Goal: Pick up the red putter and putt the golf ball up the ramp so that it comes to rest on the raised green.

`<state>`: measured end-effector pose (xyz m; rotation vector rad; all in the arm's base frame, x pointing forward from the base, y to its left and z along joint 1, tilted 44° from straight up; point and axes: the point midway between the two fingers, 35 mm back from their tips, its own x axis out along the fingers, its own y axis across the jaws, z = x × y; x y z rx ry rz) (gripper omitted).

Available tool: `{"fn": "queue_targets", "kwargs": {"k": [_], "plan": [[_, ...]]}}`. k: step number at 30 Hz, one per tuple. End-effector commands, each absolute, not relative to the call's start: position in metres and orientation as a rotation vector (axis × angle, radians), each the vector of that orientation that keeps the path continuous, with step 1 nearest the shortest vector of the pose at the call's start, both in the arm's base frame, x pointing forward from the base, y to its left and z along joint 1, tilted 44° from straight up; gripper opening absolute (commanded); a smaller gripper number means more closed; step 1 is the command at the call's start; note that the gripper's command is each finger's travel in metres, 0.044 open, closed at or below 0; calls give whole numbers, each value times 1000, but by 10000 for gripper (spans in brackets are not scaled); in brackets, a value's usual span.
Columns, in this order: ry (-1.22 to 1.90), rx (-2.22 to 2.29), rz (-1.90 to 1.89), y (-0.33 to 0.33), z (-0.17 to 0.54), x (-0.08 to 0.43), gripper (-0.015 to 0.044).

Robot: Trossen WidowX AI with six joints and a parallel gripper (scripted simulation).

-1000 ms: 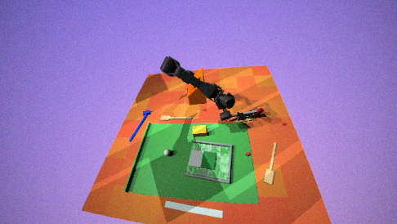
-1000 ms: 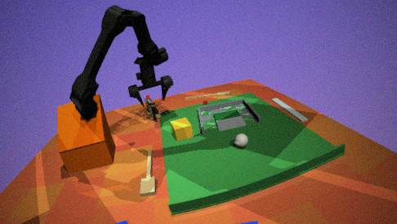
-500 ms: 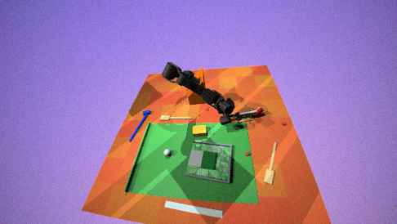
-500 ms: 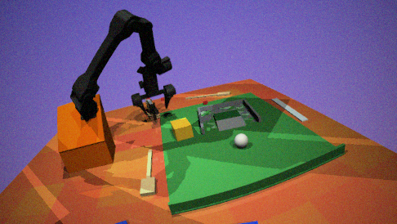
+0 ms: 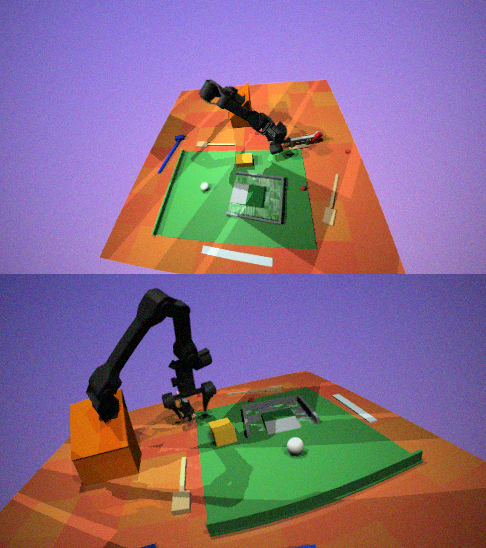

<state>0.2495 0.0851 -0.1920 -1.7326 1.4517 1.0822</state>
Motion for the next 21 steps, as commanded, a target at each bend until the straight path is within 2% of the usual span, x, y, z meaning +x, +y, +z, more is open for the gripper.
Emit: {"fn": "queue_targets", "kwargs": {"k": [1, 5, 19, 21], "plan": [[1460, -1742, 1086, 79, -197, 248, 440], [1461, -1742, 1086, 77, -198, 248, 440], [1455, -1732, 1082, 80, -197, 249, 72], [1455, -1732, 1082, 80, -197, 249, 59]]}}
